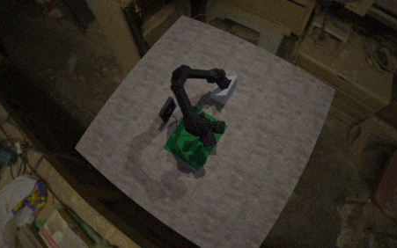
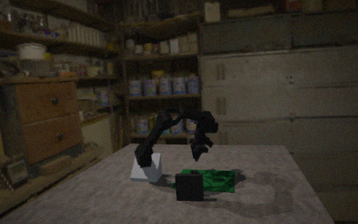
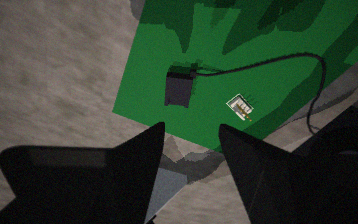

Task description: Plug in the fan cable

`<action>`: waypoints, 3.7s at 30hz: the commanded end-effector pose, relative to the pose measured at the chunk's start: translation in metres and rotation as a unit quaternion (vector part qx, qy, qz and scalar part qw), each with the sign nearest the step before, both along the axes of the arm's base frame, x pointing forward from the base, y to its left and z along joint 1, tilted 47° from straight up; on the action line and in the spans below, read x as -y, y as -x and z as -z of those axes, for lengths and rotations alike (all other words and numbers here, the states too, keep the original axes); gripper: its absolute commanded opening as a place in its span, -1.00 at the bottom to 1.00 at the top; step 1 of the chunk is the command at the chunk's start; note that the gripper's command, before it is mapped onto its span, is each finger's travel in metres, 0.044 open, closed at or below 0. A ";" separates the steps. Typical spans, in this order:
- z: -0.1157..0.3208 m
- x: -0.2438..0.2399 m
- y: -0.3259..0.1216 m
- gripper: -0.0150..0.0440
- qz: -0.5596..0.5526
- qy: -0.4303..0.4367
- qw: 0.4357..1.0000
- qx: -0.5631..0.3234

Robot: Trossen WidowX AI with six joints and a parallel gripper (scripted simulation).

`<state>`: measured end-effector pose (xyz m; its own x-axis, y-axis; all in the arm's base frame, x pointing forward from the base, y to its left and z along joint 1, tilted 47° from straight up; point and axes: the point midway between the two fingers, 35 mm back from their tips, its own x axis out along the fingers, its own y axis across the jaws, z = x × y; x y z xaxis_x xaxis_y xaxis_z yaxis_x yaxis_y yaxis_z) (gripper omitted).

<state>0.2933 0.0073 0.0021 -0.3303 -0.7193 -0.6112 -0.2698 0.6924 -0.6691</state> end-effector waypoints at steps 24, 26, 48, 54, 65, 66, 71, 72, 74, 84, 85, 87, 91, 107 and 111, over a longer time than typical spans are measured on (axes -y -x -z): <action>0.047 0.049 0.006 0.22 0.006 0.004 1.000 0.003; 0.049 0.051 0.007 0.22 0.006 0.004 1.000 0.003; 0.059 0.061 0.009 0.22 0.006 0.004 1.000 0.002; 0.059 0.061 0.009 0.22 0.006 0.004 1.000 0.002; 0.059 0.061 0.009 0.22 0.006 0.004 1.000 0.002; 0.059 0.061 0.009 0.22 0.006 0.004 1.000 0.002; 0.059 0.061 0.009 0.22 0.006 0.004 1.000 0.002; 0.059 0.061 0.009 0.22 0.006 0.004 1.000 0.002; 0.059 0.061 0.009 0.22 0.006 0.004 1.000 0.002; 0.059 0.061 0.009 0.22 0.006 0.004 1.000 0.002; 0.059 0.061 0.009 0.22 0.006 0.004 1.000 0.002; 0.059 0.061 0.009 0.22 0.006 0.004 1.000 0.002; 0.059 0.061 0.009 0.22 0.006 0.004 1.000 0.002; 0.059 0.061 0.009 0.22 0.006 0.004 1.000 0.002; 0.059 0.061 0.009 0.22 0.006 0.004 1.000 0.002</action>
<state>0.2877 -0.0426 -0.0500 -0.3197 -0.7174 -0.6189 -0.2659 0.6949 -0.6681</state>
